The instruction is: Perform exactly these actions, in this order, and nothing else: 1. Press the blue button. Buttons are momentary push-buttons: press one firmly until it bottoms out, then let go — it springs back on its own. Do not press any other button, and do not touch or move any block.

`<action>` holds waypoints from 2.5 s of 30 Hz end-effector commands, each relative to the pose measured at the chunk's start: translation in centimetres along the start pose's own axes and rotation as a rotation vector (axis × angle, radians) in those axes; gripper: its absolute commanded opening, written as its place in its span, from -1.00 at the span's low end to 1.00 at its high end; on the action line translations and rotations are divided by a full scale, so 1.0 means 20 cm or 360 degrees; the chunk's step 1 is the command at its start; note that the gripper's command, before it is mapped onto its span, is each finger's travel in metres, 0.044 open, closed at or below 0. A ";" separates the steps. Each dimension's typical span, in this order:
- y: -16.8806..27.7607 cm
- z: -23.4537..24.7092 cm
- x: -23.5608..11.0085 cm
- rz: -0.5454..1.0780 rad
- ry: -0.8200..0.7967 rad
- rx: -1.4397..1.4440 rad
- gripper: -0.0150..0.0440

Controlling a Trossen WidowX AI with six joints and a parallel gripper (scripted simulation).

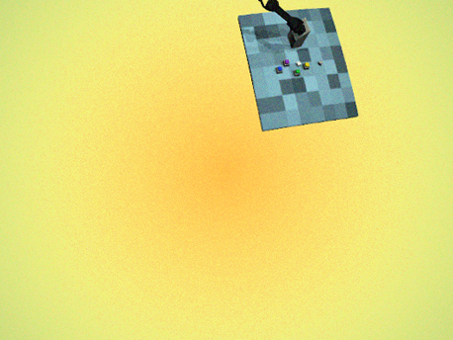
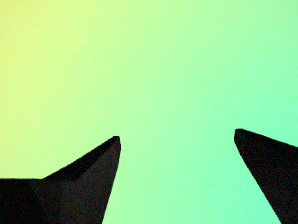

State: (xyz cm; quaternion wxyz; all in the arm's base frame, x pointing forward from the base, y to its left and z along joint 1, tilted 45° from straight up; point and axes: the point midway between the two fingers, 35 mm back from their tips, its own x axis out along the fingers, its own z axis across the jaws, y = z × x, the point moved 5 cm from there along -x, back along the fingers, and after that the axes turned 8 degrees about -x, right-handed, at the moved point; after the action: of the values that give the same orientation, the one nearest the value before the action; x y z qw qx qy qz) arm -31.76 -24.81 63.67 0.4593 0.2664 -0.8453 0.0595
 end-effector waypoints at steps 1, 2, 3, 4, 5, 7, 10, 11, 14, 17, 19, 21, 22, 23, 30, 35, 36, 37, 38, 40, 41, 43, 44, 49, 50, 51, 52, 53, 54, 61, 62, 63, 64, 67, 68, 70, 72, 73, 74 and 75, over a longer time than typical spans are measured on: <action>-0.01 0.00 0.00 -0.0002 -0.0006 0.0009 0.86; -0.03 0.01 0.00 -0.0009 -0.0022 0.0037 0.86; -0.07 0.01 -0.01 -0.0021 -0.0050 0.0083 0.86; -0.12 0.02 -0.02 -0.0038 -0.0090 0.0145 0.86; -0.19 0.04 -0.03 -0.0061 -0.0142 0.0225 0.86; -0.36 0.06 -0.07 -0.0116 -0.0270 0.0406 0.86; -0.59 0.06 -0.14 -0.0200 -0.0442 0.0631 0.86; -0.67 0.06 -0.16 -0.0227 -0.0497 0.0696 0.86; -0.89 0.04 -0.26 -0.0313 -0.0671 0.0880 0.86; -1.10 0.00 -0.38 -0.0401 -0.0846 0.1035 0.86; -1.22 -0.03 -0.47 -0.0459 -0.0961 0.1124 0.86; -1.34 -0.07 -0.56 -0.0518 -0.1077 0.1200 0.86; -1.40 -0.09 -0.61 -0.0548 -0.1134 0.1234 0.86; -1.45 -0.12 -0.66 -0.0578 -0.1192 0.1266 0.86; -1.76 -0.32 -1.07 -0.0791 -0.1584 0.1407 0.86; -1.89 -0.48 -1.39 -0.0947 -0.1849 0.1427 0.86; -1.91 -0.51 -1.46 -0.0979 -0.1900 0.1423 0.86; -1.93 -0.55 -1.53 -0.1011 -0.1950 0.1416 0.86; -1.94 -0.58 -1.59 -0.1044 -0.1999 0.1407 0.86; -1.95 -0.65 -1.73 -0.1109 -0.2092 0.1379 0.86; -1.96 -0.69 -1.80 -0.1142 -0.2137 0.1361 0.86; -1.95 -0.75 -1.94 -0.1208 -0.2220 0.1318 0.86; -1.94 -0.79 -2.02 -0.1242 -0.2259 0.1292 0.86; -1.86 -0.94 -2.36 -0.1411 -0.2419 0.1127 0.86; -1.83 -0.96 -2.43 -0.1446 -0.2442 0.1087 0.86; -1.80 -0.99 -2.50 -0.1481 -0.2463 0.1045 0.86; -1.76 -1.01 -2.57 -0.1516 -0.2480 0.1001 0.86; -1.73 -1.04 -2.63 -0.1551 -0.2493 0.0955 0.86; -1.69 -1.06 -2.70 -0.1587 -0.2502 0.0907 0.86; -1.31 -1.13 -3.10 -0.1848 -0.2427 0.0544 0.86; -1.25 -1.13 -3.14 -0.1885 -0.2395 0.0496 0.86; -1.20 -1.13 -3.17 -0.1916 -0.2363 0.0455 0.86; -1.16 -1.13 -3.20 -0.1941 -0.2335 0.0424 0.86; -1.10 -1.12 -3.23 -0.1980 -0.2287 0.0380 0.86; -1.09 -1.12 -3.24 -0.1981 -0.2284 0.0378 0.86; -1.09 -1.12 -3.24 -0.1981 -0.2284 0.0378 0.86; -1.09 -1.12 -3.24 -0.1981 -0.2284 0.0378 0.86; -1.10 -1.11 -3.24 -0.1981 -0.2285 0.0378 0.78; -1.13 -1.09 -3.26 -0.1981 -0.2286 0.0377 0.69; -1.18 -1.06 -3.28 -0.1981 -0.2288 0.0377 0.60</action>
State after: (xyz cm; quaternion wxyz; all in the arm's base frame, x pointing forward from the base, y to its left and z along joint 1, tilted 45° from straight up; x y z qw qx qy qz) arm 24.63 -10.73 20.90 -0.2572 0.6875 -0.6182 -0.2810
